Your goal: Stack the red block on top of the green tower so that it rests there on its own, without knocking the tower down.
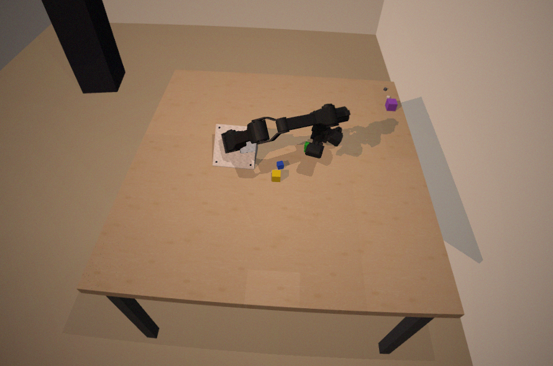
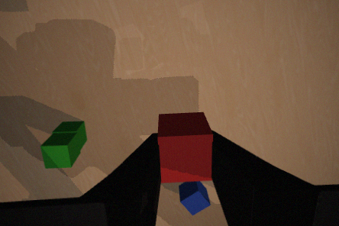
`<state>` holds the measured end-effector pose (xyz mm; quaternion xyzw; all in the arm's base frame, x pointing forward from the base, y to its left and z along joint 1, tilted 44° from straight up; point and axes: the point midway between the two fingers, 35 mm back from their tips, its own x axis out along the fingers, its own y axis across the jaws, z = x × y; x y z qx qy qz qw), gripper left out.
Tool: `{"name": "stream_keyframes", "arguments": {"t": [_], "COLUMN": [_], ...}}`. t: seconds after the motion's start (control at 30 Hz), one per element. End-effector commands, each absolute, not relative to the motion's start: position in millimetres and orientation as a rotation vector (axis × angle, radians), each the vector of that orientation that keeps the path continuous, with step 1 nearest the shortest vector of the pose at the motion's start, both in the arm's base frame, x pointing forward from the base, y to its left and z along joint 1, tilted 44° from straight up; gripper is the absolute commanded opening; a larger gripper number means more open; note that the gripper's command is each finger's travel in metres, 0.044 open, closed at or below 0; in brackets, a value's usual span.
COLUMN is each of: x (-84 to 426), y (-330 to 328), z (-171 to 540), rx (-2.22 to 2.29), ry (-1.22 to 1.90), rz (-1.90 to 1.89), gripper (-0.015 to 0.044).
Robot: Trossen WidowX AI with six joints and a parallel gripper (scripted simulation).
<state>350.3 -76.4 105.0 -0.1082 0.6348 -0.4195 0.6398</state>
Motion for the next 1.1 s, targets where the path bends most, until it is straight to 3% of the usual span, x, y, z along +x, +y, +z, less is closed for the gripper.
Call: {"name": "stream_keyframes", "arguments": {"t": [0.0, 0.4, 1.07], "x": [353, 344, 337], "y": [-55, 17, -15], "z": [88, 22, -14], "rx": [-0.245, -0.242, -0.243], "ry": [1.45, 1.449, 1.447], "rz": [-0.944, -0.95, -0.951], "gripper": [0.0, 0.0, 0.0]}}
